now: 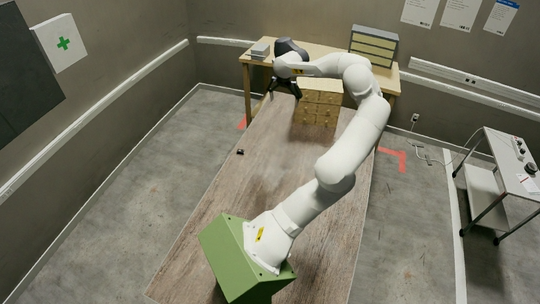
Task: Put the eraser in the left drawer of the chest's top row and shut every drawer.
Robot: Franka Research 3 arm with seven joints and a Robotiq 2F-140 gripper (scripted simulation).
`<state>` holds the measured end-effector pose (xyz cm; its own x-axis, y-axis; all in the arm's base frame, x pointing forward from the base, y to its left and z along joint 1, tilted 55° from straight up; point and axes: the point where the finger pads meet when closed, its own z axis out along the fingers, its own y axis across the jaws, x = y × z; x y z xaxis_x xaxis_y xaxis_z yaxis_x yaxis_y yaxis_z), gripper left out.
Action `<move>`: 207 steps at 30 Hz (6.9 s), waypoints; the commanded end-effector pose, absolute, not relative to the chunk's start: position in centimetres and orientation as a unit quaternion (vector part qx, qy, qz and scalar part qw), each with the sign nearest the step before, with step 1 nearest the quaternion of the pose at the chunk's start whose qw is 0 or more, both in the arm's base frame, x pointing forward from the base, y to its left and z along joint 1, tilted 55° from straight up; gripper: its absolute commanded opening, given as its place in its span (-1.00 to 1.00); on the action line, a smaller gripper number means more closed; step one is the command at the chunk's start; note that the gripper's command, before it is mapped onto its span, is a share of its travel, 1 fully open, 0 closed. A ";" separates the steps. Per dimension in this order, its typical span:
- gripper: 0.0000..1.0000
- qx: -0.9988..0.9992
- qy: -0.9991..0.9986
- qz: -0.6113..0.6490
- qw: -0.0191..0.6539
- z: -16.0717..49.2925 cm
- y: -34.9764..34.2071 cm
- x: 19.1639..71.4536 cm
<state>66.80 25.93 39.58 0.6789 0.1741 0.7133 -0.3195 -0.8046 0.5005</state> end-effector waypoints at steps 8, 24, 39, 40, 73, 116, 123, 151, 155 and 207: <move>1.00 0.872 -0.027 0.366 0.325 43.3 22.9 66.8; 1.00 0.880 -0.037 0.350 0.318 47.7 19.6 66.6; 1.00 0.885 -0.040 0.343 0.313 49.7 18.0 66.4; 1.00 0.885 -0.040 0.342 0.313 49.8 18.0 66.4; 1.00 0.886 -0.041 0.341 0.312 50.2 17.6 66.3; 1.00 0.842 -0.277 0.414 0.209 50.2 17.7 66.5; 1.00 0.828 -0.317 0.423 0.189 50.2 17.7 66.5; 1.00 0.755 -0.464 0.450 0.108 50.2 17.7 66.6; 1.00 0.739 -0.489 0.454 0.093 50.2 17.7 66.6; 1.00 0.511 -0.724 0.456 -0.078 50.2 17.6 66.8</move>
<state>66.76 17.36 50.25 -0.3701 -0.8108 0.4534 -0.7308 -0.0472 -0.6810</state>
